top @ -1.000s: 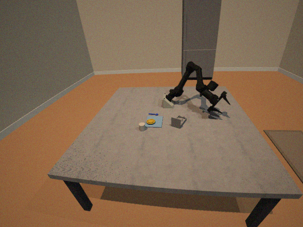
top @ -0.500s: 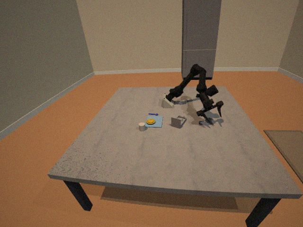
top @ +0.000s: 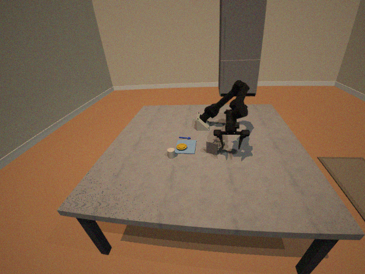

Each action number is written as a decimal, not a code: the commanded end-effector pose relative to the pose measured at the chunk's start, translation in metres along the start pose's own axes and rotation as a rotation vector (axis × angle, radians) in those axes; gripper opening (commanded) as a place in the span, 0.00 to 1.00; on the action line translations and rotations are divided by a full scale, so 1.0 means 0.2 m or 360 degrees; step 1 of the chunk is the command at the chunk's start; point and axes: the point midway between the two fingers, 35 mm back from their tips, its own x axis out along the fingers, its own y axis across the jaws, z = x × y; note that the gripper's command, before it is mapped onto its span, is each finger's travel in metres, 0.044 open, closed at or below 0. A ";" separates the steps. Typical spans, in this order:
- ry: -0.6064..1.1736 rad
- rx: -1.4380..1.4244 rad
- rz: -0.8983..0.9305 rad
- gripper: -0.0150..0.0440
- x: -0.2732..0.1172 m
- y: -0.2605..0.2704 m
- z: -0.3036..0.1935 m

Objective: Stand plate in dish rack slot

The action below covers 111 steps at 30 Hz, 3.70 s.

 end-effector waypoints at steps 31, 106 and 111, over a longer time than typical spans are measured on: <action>0.0897 -0.0123 0.0058 0.93 -0.68 -1.48 -0.04; 0.1100 -0.0146 -0.0036 0.69 -0.01 -1.53 -0.58; 0.1099 -0.0147 -0.0041 0.46 -0.08 -1.54 -0.50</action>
